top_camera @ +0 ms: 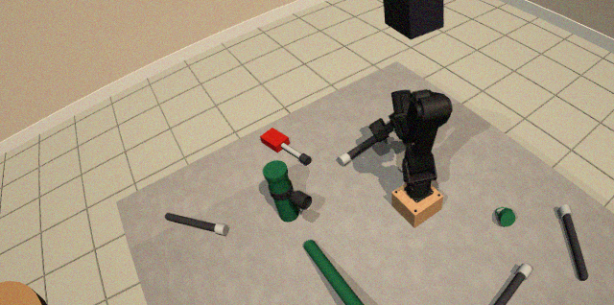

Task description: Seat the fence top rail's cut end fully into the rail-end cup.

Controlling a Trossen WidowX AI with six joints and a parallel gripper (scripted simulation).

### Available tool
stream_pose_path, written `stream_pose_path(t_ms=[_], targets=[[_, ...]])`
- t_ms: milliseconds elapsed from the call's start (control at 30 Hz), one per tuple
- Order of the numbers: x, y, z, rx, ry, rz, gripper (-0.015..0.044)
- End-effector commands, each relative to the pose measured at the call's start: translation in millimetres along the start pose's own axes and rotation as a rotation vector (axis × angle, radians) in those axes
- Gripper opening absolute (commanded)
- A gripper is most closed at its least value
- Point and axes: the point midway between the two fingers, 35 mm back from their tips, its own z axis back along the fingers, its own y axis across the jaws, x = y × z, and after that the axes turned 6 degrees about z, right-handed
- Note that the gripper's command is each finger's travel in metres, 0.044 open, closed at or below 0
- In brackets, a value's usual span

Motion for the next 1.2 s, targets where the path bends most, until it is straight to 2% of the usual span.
stream_pose_path(t_ms=[0, 100, 267, 600, 1000, 1167], targets=[[-0.7, -0.7, -0.2, -0.003, 0.000, 0.007, 0.0426], [-10.4, -11.2, -2.7, -0.047, 0.009, 0.110, 0.0440], [-46.0, -53.5, -4.0, -0.202, 0.071, 0.497, 0.0440], [-97.5, -123.2, 18.6, -0.397, 0.269, 1.002, 0.0440], [-136.8, -191.6, 69.4, -0.538, 0.556, 1.491, 0.0440], [-154.7, -233.6, 120.2, -0.595, 0.816, 1.820, 0.0440]])
